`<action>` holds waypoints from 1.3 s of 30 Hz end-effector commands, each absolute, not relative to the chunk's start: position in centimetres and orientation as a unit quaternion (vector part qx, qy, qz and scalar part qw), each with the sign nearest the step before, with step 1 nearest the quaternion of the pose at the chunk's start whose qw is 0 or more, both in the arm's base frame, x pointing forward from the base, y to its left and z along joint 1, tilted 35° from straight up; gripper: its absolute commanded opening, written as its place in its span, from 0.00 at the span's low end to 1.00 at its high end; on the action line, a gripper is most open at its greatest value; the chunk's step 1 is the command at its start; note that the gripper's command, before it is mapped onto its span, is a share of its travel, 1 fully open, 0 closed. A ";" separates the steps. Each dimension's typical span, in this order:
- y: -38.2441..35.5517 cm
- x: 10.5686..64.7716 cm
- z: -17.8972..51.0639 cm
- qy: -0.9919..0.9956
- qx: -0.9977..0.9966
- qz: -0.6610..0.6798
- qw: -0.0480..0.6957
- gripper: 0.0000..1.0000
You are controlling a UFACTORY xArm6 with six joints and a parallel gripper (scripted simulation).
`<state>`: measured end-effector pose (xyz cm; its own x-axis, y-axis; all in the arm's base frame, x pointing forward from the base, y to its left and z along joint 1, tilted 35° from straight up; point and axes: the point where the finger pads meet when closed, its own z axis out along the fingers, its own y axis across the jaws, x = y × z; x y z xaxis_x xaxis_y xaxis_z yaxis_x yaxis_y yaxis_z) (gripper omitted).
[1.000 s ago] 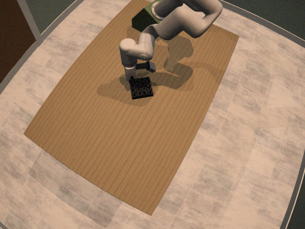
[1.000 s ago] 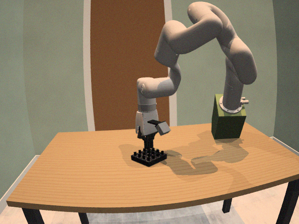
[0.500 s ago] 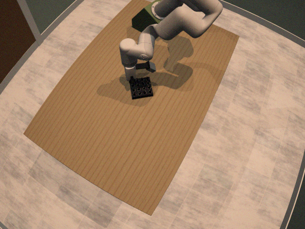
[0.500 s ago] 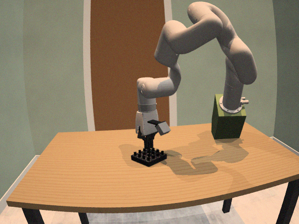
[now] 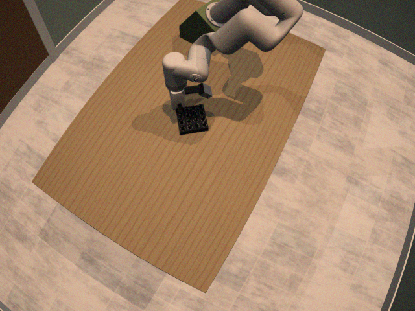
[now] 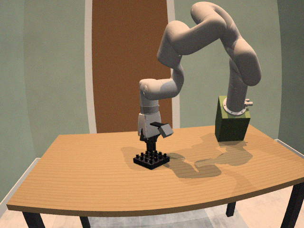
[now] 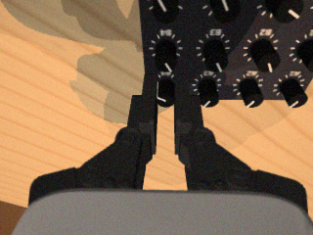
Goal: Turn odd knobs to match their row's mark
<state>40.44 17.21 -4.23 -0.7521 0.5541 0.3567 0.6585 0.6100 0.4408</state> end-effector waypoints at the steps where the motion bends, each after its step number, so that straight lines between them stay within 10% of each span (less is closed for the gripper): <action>1: 17.2 40.5 -4.2 -0.894 -0.336 -0.283 0.090 0.08; 39: 17.2 40.5 -4.2 -0.947 -0.125 -0.296 0.024 0.08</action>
